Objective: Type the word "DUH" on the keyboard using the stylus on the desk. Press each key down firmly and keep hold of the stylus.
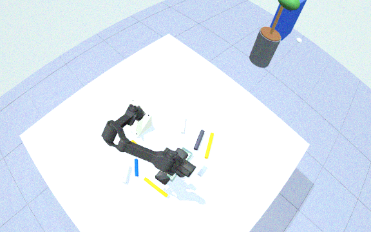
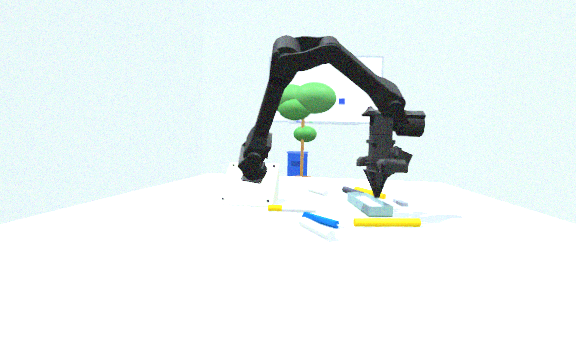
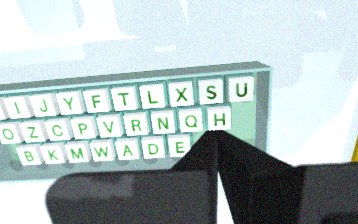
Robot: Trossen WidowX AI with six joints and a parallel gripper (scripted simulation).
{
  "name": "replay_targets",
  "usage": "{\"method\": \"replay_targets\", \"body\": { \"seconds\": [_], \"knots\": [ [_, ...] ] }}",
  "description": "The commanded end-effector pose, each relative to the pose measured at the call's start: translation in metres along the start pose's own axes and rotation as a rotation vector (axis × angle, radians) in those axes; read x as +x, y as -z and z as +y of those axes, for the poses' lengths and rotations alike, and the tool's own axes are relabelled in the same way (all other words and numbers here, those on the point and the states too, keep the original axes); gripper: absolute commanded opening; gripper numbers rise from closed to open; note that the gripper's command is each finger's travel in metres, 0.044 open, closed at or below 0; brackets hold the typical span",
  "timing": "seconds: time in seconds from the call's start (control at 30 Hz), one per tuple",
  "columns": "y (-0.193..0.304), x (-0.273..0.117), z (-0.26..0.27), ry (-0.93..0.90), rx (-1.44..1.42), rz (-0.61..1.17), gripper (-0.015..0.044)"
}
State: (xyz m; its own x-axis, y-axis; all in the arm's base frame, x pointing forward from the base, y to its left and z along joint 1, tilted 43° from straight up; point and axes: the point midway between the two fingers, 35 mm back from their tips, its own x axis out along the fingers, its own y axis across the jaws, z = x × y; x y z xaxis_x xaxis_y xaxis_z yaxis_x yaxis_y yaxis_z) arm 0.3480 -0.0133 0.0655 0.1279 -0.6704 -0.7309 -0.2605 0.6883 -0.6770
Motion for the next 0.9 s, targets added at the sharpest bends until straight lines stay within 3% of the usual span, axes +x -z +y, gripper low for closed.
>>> {"method": "replay_targets", "body": {
  "seconds": [0.0,0.27,0.63,0.77,0.87],
  "knots": [
    [0.0,-0.001,0.0,0.001,-0.012,-0.001,0.0],
    [0.027,-0.001,0.024,0.0,-0.013,0.001,0.0],
    [0.028,-0.001,0.028,-0.001,-0.013,0.0,0.0],
    [0.028,-0.001,0.084,-0.004,-0.014,0.0,0.0],
    [0.029,-0.001,0.096,-0.003,-0.014,0.0,0.0]
  ]
}}
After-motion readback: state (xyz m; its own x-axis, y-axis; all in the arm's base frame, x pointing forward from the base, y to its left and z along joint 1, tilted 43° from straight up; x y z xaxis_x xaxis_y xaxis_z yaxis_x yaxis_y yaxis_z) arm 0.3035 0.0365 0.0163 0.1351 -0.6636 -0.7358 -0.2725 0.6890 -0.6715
